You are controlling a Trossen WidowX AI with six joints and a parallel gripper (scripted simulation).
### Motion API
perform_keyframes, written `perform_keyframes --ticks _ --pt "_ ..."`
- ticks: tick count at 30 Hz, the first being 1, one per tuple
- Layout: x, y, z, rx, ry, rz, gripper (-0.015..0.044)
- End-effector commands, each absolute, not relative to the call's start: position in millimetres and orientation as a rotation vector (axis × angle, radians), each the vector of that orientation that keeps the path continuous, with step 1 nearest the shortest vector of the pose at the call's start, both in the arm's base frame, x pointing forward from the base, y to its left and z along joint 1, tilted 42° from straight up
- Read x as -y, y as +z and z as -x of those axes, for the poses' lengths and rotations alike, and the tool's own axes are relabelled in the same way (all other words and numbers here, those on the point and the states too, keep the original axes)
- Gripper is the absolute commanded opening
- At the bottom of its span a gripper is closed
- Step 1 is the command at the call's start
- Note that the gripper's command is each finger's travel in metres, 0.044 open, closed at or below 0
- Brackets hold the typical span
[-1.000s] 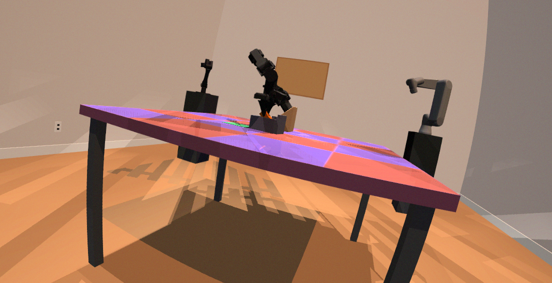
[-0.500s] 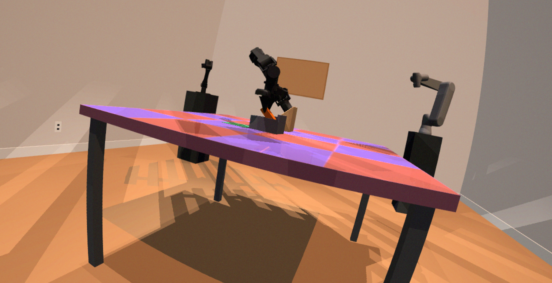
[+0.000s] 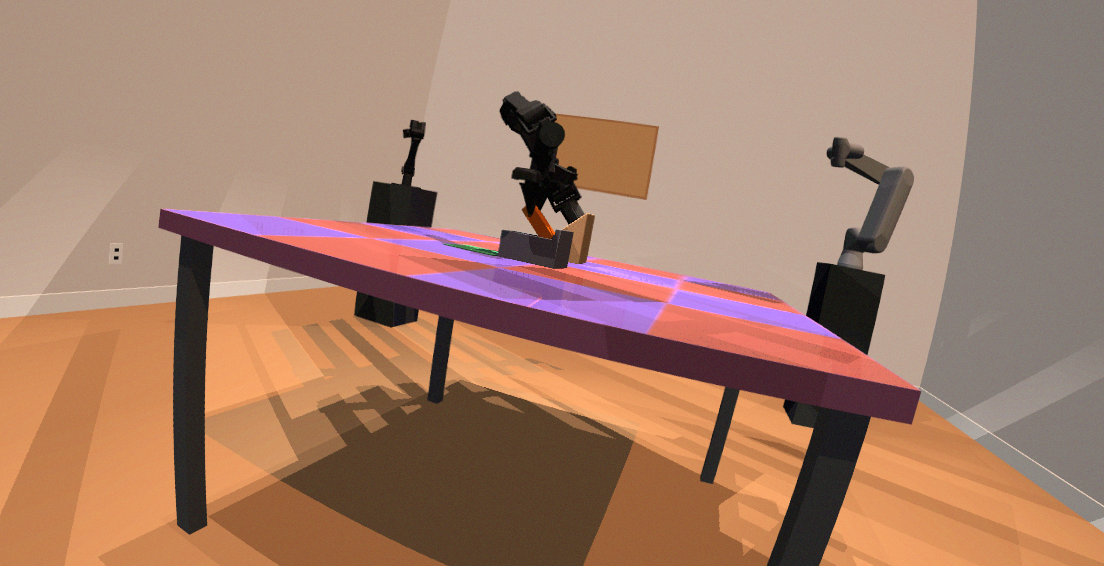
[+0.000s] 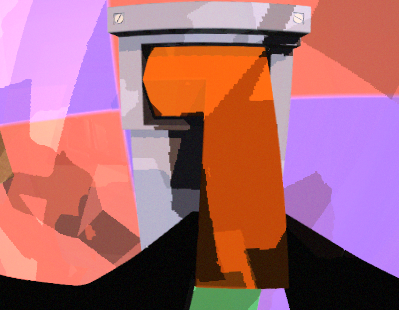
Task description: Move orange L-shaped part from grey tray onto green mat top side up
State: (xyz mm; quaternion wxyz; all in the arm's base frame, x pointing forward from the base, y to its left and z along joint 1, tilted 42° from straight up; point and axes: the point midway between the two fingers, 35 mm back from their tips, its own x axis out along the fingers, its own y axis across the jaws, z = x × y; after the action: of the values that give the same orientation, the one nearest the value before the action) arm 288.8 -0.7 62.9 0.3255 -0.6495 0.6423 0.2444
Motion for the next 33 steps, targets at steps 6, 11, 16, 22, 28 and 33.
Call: perform_keyframes --ticks 6,11,16,22,28,33 --pt "-10.6 73.6 -288.4 -1.676 0.641 1.691 0.0000" --pt "-15.9 79.3 -288.0 -1.676 0.642 1.691 0.0000" --pt "-21.2 85.1 -287.6 -1.676 0.642 1.690 0.0000" --pt "-27.7 92.3 -286.9 -1.676 0.642 1.690 0.0000" --pt "-28.0 92.8 -286.8 -1.676 0.642 1.690 0.0000" --pt "-25.5 97.5 -285.9 -1.676 0.642 1.690 0.0000"
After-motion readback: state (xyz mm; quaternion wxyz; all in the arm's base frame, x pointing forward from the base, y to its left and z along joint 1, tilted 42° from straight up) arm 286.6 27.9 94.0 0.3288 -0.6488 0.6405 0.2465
